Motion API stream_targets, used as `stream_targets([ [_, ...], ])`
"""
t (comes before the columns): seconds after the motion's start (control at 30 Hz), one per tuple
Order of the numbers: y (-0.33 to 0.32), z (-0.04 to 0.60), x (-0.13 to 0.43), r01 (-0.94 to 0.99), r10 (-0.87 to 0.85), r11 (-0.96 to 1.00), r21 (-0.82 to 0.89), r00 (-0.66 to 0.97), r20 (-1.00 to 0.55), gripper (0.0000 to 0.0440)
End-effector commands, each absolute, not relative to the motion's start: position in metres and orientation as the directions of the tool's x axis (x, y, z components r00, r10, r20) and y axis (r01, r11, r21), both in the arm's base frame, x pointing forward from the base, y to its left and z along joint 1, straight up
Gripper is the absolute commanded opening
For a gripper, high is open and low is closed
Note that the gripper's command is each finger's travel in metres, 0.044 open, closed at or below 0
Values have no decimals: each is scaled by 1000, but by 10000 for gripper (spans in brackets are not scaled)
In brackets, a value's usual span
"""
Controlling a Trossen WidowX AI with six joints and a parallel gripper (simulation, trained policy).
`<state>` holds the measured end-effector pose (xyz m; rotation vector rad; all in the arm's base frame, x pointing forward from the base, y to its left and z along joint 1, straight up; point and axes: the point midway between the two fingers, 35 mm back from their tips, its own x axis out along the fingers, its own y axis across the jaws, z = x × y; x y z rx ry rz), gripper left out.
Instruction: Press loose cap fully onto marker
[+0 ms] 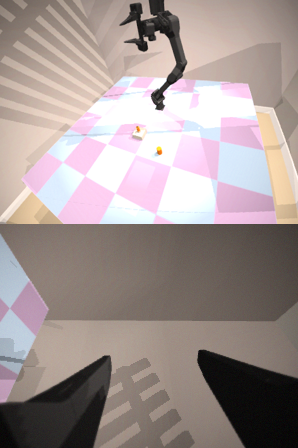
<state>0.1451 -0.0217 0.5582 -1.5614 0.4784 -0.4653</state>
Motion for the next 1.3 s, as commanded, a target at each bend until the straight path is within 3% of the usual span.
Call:
stream_targets([
  [0.0, -36, 556, 139, -23, -539, -6, -1000, 842, -16, 309],
  [1.27, -117, 510, 151, -163, -242, 171, -972, 949, -202, 302],
])
